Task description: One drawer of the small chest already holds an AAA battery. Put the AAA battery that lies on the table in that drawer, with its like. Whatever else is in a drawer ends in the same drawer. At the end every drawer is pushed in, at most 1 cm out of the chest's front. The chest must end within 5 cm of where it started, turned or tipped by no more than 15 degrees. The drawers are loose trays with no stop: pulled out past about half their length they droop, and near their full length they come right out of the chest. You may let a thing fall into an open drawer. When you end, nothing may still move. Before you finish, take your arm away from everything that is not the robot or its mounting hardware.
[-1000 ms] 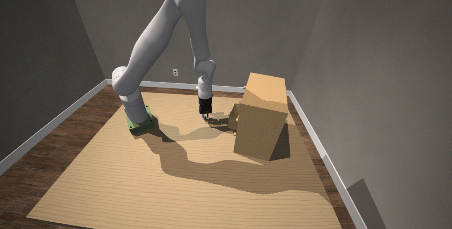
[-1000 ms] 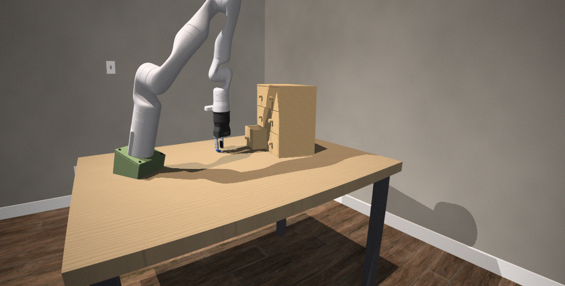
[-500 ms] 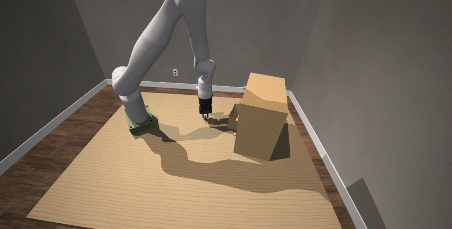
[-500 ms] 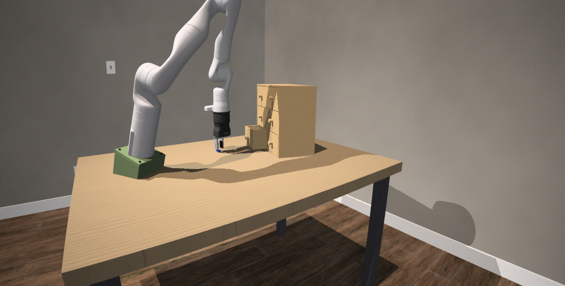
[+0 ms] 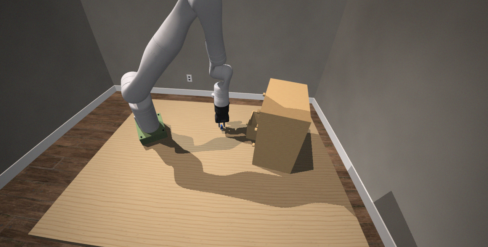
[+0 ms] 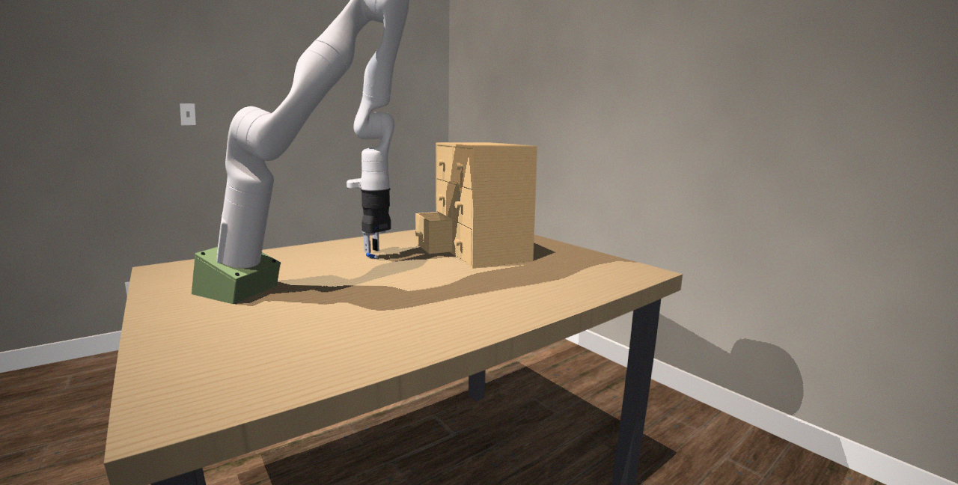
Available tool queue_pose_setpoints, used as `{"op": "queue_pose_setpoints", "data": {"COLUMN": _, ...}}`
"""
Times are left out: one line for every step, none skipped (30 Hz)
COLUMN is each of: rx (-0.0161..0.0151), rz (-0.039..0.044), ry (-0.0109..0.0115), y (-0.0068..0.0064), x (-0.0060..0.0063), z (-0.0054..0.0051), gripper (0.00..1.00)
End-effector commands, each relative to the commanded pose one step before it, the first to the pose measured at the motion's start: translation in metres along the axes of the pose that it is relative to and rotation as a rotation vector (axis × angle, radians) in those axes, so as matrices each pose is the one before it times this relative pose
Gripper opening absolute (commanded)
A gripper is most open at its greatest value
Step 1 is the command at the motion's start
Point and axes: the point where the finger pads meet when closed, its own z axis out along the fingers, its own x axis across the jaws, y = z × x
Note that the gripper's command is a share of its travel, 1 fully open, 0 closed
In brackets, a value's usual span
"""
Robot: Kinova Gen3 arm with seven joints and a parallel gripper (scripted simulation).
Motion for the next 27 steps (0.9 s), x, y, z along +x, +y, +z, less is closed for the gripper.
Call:
{"op": "queue_pose_setpoints", "data": {"rx": 0.00046, "rz": -0.00005, "ry": 0.00145, "y": -0.00021, "x": 0.0005, "z": -0.00036, "gripper": 0.54}}
{"op": "queue_pose_setpoints", "data": {"rx": 0.0, "rz": 0.0, "ry": 0.0, "y": 0.0, "x": 0.0, "z": 0.00019, "gripper": 0.54}}
{"op": "queue_pose_setpoints", "data": {"rx": 0.0, "rz": 0.0, "ry": 0.00001, "y": 0.0, "x": 0.0, "z": 0.00029, "gripper": 0.54}}
{"op": "queue_pose_setpoints", "data": {"rx": 0.0, "rz": 0.0, "ry": 0.00001, "y": 0.0, "x": 0.0, "z": 0.0004, "gripper": 0.54}}
{"op": "queue_pose_setpoints", "data": {"rx": 0.0, "rz": 0.0, "ry": 0.0, "y": 0.0, "x": 0.0, "z": 0.00051, "gripper": 0.54}}
{"op": "queue_pose_setpoints", "data": {"rx": 0.0, "rz": 0.0, "ry": 0.0, "y": 0.0, "x": 0.0, "z": 0.00062, "gripper": 0.54}}
{"op": "queue_pose_setpoints", "data": {"rx": 0.0, "rz": 0.0, "ry": 0.0, "y": 0.0, "x": 0.0, "z": 0.00073, "gripper": 0.54}}
{"op": "queue_pose_setpoints", "data": {"rx": 0.0, "rz": 0.0, "ry": 0.0, "y": 0.0, "x": 0.0, "z": 0.0, "gripper": 0.54}}
{"op": "queue_pose_setpoints", "data": {"rx": 0.0, "rz": 0.0, "ry": 0.0, "y": 0.0, "x": 0.0, "z": 0.0, "gripper": 0.54}}
{"op": "queue_pose_setpoints", "data": {"rx": 0.0, "rz": -0.00001, "ry": -0.00001, "y": 0.0, "x": -0.00001, "z": 0.00082, "gripper": 0.54}}
{"op": "queue_pose_setpoints", "data": {"rx": 0.0, "rz": 0.0, "ry": -0.00001, "y": 0.0, "x": 0.0, "z": 0.00091, "gripper": 0.54}}
{"op": "queue_pose_setpoints", "data": {"rx": -0.00001, "rz": 0.00001, "ry": 0.00001, "y": 0.0, "x": 0.00001, "z": 0.00097, "gripper": 0.54}}
{"op": "queue_pose_setpoints", "data": {"rx": 0.0, "rz": 0.0, "ry": 0.0, "y": 0.0, "x": 0.0, "z": 0.00102, "gripper": 0.54}}
{"op": "queue_pose_setpoints", "data": {"rx": 0.0, "rz": -0.00001, "ry": -0.00001, "y": 0.0, "x": 0.0, "z": 0.00106, "gripper": 0.54}}
{"op": "queue_pose_setpoints", "data": {"rx": 0.00001, "rz": -0.00001, "ry": -0.00001, "y": 0.0, "x": -0.00001, "z": 0.00108, "gripper": 0.54}}
{"op": "queue_pose_setpoints", "data": {"rx": -0.00001, "rz": 0.00001, "ry": 0.00002, "y": 0.0, "x": 0.00001, "z": 0.00107, "gripper": 0.54}}
{"op": "queue_pose_setpoints", "data": {"rx": 0.0, "rz": 0.0, "ry": 0.00001, "y": 0.0, "x": 0.0, "z": 0.00105, "gripper": 0.54}}
{"op": "queue_pose_setpoints", "data": {"rx": 0.0, "rz": -0.00001, "ry": -0.00001, "y": 0.0, "x": 0.0, "z": 0.00101, "gripper": 0.54}}
{"op": "queue_pose_setpoints", "data": {"rx": 0.00001, "rz": -0.00001, "ry": -0.00002, "y": 0.0, "x": -0.00001, "z": 0.00095, "gripper": 0.54}}
{"op": "queue_pose_setpoints", "data": {"rx": -0.00001, "rz": 0.00001, "ry": 0.00001, "y": 0.0, "x": 0.00001, "z": 0.00087, "gripper": 0.54}}
{"op": "queue_pose_setpoints", "data": {"rx": 0.0, "rz": 0.00001, "ry": 0.00001, "y": 0.0, "x": 0.00001, "z": 0.00079, "gripper": 0.54}}
{"op": "queue_pose_setpoints", "data": {"rx": 0.0, "rz": 0.0, "ry": 0.0, "y": 0.0, "x": 0.0, "z": 0.00069, "gripper": 0.54}}
{"op": "queue_pose_setpoints", "data": {"rx": 0.0, "rz": 0.0, "ry": 0.0, "y": 0.0, "x": 0.0, "z": 0.00059, "gripper": 0.54}}
{"op": "queue_pose_setpoints", "data": {"rx": 0.0, "rz": 0.0, "ry": -0.00001, "y": 0.0, "x": 0.0, "z": 0.00048, "gripper": 0.54}}
{"op": "queue_pose_setpoints", "data": {"rx": 0.0, "rz": 0.0, "ry": 0.0, "y": 0.0, "x": 0.0, "z": 0.0, "gripper": 0.54}}
{"op": "queue_pose_setpoints", "data": {"rx": 0.0, "rz": 0.0, "ry": 0.0, "y": 0.0, "x": 0.0, "z": 0.0, "gripper": 0.54}}
{"op": "queue_pose_setpoints", "data": {"rx": 0.0, "rz": 0.0, "ry": -0.00001, "y": 0.0, "x": 0.0, "z": 0.00038, "gripper": 0.54}}
